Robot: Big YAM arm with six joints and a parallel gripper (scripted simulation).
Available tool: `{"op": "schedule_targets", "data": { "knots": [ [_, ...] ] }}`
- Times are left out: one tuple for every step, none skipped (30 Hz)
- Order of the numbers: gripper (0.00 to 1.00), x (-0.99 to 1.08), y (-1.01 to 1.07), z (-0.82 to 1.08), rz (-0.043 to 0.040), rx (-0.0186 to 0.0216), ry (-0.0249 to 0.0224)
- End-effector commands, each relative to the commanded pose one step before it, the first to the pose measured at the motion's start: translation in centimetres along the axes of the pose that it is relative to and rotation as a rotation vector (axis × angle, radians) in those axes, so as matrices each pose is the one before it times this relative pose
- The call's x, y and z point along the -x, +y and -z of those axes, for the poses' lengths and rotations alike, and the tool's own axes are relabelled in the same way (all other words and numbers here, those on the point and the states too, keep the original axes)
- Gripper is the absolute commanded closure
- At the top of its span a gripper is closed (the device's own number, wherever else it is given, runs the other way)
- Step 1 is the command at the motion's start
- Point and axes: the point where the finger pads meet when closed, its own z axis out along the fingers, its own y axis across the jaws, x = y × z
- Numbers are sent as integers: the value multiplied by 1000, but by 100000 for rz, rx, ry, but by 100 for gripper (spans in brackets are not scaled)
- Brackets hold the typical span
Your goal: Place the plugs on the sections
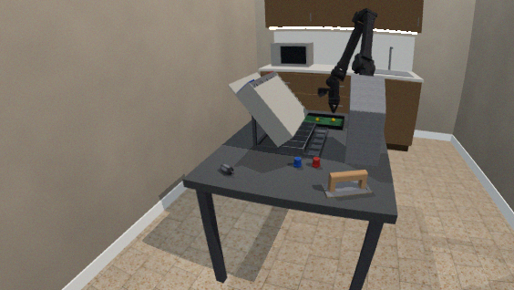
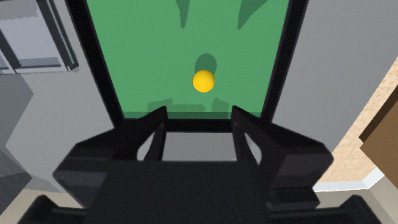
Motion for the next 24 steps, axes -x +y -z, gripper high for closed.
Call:
{"op": "schedule_targets", "data": {
  "knots": [
    [44, 104, -1235, -1913, 426, -2487, -296],
    [44, -8, 15, -444, 19, 46, 22],
    [44, -8, 14, -390, 17, 40, 19],
    [44, 0, 0, 0, 0, 0, 0],
    [44, 0, 0, 0, 0, 0, 0],
    [44, 314, -308, 53, 57, -914, -833],
    [44, -247, 303, -590, 35, 853, 685],
    [44, -87, 38, -272, -60, 142, 186],
    [44, -8, 4, -153, 6, 4, 34],
    [44, -14, -1, -100, 4, -17, 73],
    [44, -5, 1, -55, 2, -4, 26],
    [44, 64, -637, 454, -584, -1502, -580],
    [44, 258, -303, 365, -14, -889, -733],
    [44, 101, 152, 82, 279, 129, -215],
    [44, -24, 132, 0, -9, 198, 40],
    [44, -28, 56, 0, -141, 77, 65],
    [44, 0, 0, 0, -30, -1, 1],
    [44, 0, 0, 0, 0, 0, 0],
    [44, 0, 0, 0, 0, 0, 0],
    [44, 0, 0, 0, 0, 0, 0],
    [44, 0, 0, 0, 0, 0, 0],
    [44, 0, 0, 0, 0, 0, 0],
    [44, 0, 0, 0, 0, 0, 0],
    [44, 0, 0, 0, 0, 0, 0]
  ]
}}
